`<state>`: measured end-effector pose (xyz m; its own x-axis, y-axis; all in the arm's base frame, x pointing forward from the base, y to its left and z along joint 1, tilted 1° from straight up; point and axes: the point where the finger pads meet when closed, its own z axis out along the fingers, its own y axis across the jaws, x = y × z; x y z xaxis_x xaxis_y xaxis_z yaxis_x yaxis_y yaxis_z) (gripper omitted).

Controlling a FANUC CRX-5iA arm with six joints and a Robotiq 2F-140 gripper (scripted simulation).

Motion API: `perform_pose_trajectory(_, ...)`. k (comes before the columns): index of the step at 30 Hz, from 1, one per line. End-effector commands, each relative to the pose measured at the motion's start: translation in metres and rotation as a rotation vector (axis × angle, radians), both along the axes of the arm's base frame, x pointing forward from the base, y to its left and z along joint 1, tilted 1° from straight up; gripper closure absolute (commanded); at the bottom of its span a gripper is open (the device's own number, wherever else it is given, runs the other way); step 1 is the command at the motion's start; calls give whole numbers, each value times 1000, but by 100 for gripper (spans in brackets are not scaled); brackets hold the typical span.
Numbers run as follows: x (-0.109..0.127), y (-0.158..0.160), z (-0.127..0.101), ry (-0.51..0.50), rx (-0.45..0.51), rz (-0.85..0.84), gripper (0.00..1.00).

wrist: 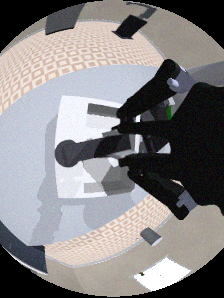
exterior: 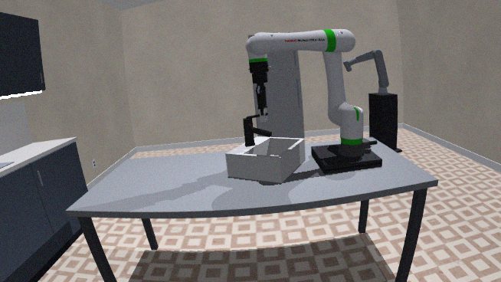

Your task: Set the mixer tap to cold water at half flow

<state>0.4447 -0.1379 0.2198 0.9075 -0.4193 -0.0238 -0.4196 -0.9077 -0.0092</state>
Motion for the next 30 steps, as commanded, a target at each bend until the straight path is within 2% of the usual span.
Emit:
perform_pose_trajectory(1,-1,-3,0,-1,0,31,100)
perform_pose_trajectory(6,-3,-7,0,-2,1,88,100)
perform_pose_trajectory(19,-8,-35,0,-8,7,434,100)
perform_pose_trajectory(30,-7,-42,0,-10,9,517,100)
